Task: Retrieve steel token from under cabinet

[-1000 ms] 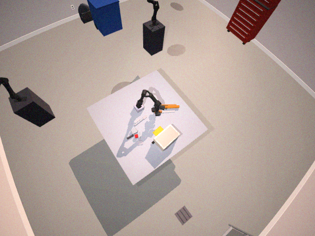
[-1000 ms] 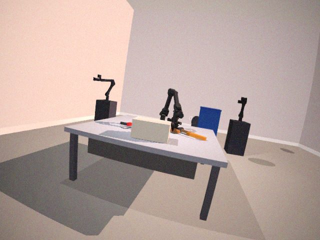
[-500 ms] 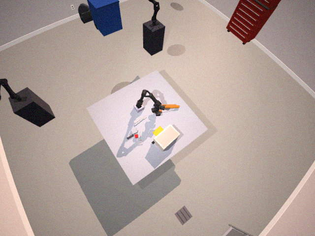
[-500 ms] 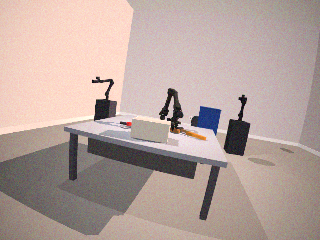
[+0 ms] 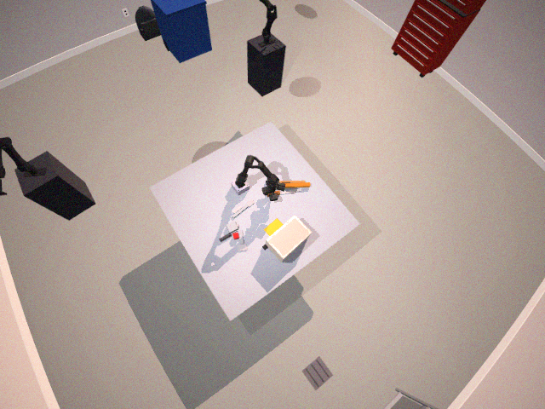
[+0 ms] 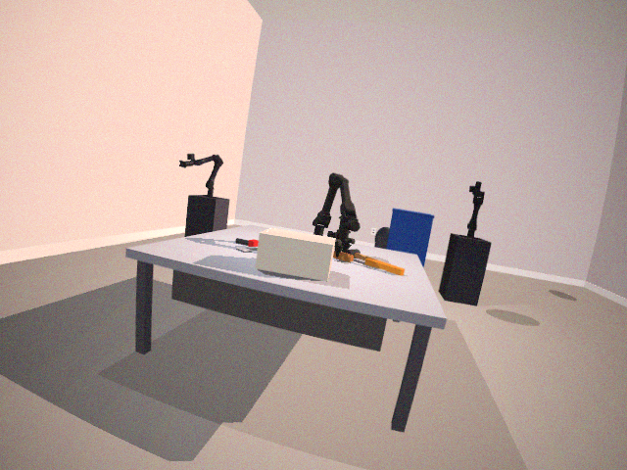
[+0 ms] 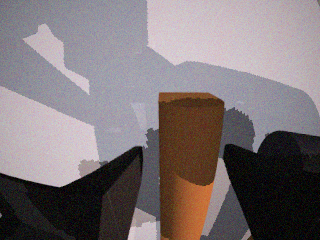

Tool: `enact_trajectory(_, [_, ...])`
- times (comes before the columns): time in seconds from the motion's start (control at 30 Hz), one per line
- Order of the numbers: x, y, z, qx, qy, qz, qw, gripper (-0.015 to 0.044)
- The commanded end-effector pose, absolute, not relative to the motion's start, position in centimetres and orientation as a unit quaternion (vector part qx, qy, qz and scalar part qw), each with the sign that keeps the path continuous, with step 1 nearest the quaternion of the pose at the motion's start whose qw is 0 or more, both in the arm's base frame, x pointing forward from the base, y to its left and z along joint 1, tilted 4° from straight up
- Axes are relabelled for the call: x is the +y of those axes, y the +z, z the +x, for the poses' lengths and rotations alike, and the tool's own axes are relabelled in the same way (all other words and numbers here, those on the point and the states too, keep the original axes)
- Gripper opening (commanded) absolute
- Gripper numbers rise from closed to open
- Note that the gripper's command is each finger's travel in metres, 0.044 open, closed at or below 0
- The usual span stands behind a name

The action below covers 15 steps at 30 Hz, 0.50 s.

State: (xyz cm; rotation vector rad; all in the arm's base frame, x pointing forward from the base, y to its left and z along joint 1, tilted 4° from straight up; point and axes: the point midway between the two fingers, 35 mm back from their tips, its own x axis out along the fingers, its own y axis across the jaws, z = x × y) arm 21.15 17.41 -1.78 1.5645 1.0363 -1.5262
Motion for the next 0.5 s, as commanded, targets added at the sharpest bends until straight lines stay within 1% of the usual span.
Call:
enact_trajectory(0.0, [17.42,-1.94,21.15,0.401,-0.590,0.605,0.353,0.0270])
enact_trajectory(0.47, [17.29,-2.38,21.03,0.401,-0.590,0.605,0.353,0.0270])
